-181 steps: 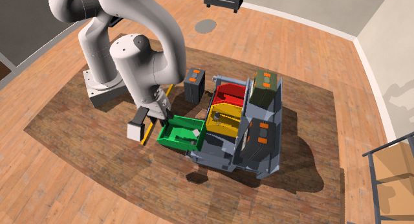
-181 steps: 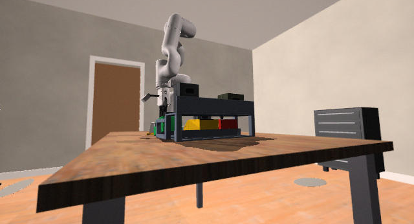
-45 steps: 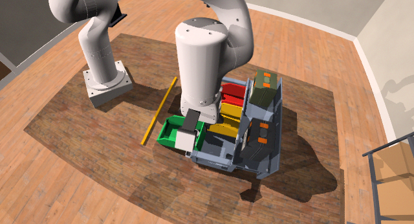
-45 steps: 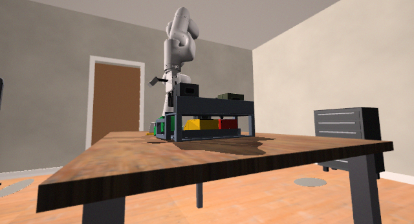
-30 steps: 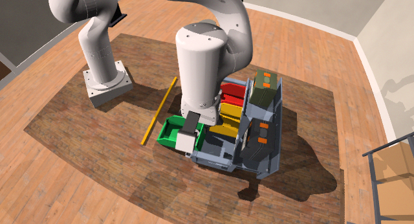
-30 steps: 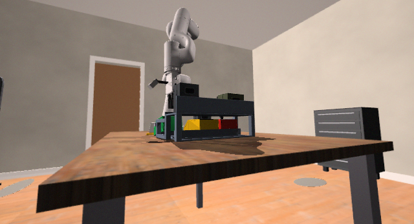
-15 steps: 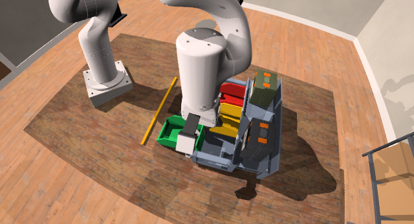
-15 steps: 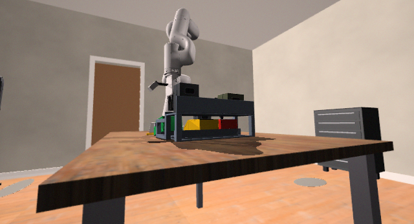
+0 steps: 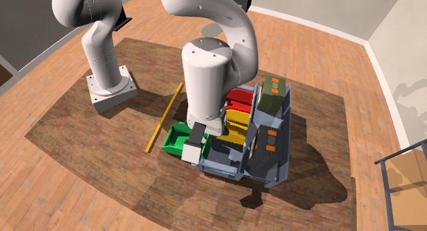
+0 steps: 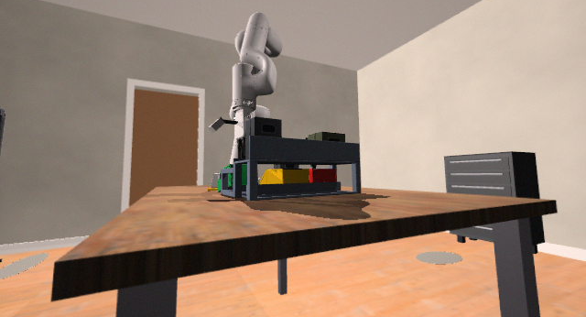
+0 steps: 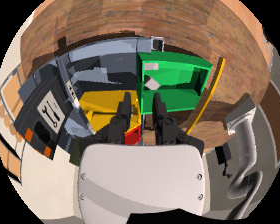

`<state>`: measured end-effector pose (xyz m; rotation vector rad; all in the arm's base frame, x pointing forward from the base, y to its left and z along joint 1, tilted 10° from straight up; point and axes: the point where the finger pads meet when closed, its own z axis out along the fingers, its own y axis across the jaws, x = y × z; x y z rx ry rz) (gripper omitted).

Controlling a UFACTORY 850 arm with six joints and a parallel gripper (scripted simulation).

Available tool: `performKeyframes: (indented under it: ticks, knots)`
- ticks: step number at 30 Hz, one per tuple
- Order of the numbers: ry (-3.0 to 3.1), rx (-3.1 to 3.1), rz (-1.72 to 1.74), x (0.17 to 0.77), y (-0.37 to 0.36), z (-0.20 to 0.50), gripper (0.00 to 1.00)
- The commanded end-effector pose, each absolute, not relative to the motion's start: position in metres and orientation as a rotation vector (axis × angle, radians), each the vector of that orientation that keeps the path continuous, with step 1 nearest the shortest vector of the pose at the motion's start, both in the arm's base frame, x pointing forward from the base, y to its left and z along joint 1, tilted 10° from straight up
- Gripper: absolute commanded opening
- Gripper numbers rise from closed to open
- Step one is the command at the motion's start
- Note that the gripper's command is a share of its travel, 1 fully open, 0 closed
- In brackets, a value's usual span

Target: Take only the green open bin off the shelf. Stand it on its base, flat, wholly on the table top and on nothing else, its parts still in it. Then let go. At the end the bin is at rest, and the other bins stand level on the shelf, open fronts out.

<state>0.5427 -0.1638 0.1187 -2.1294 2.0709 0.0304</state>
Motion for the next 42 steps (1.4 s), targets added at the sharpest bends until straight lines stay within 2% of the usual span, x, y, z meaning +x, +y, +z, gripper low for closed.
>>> performKeyframes:
  ticks: [1,42]
  knots:
    - [2.070,-2.129,0.026,0.544,-0.164,0.120,0.33]
    - [2.070,-2.129,0.026,0.546,-0.162,0.100,0.33]
